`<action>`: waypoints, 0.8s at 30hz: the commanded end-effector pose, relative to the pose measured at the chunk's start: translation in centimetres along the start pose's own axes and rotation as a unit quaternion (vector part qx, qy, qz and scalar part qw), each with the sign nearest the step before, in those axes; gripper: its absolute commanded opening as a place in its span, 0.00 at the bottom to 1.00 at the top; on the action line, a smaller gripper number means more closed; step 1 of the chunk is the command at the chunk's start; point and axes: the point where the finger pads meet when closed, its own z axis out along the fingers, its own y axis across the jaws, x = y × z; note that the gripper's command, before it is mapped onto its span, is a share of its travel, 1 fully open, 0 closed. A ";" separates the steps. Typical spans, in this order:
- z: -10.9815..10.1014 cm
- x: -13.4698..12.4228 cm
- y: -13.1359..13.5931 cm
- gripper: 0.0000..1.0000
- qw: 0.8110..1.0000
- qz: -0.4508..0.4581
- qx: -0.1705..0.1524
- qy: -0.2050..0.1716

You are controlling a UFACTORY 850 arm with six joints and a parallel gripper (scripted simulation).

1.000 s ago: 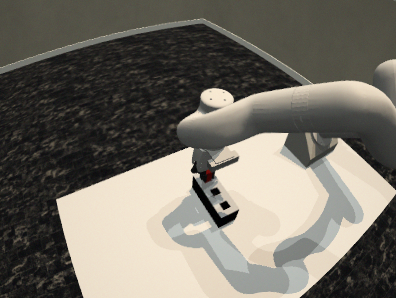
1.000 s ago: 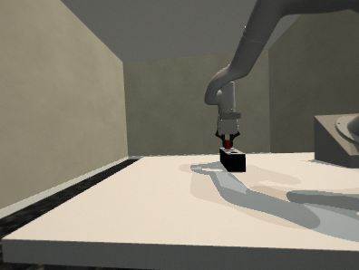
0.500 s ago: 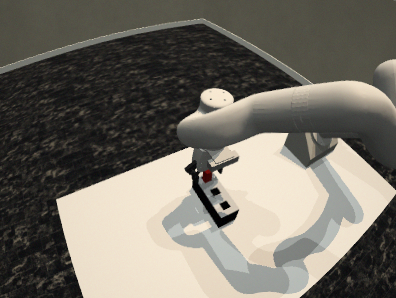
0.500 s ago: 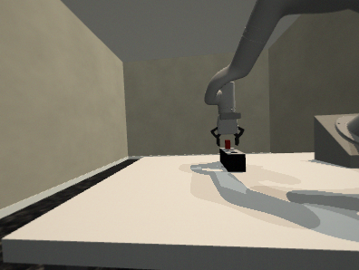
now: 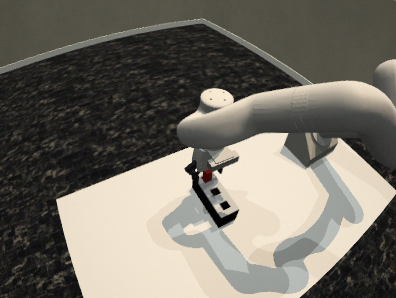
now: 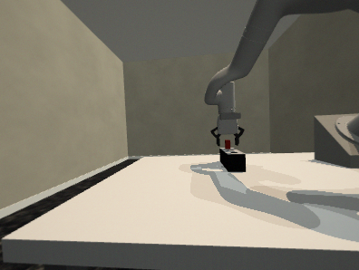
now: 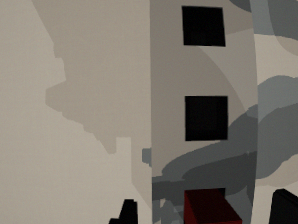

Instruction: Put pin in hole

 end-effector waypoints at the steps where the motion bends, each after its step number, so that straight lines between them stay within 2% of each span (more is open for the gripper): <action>1: -0.1 0.0 0.1 1.00 1.000 0.000 -0.001 0.000; 22: -0.1 0.0 0.1 1.00 1.000 0.000 -0.001 0.000; 23: -1.3 0.0 0.1 1.00 1.000 0.000 -0.001 0.000; 24: -1.3 0.0 0.1 1.00 1.000 0.000 -0.001 0.000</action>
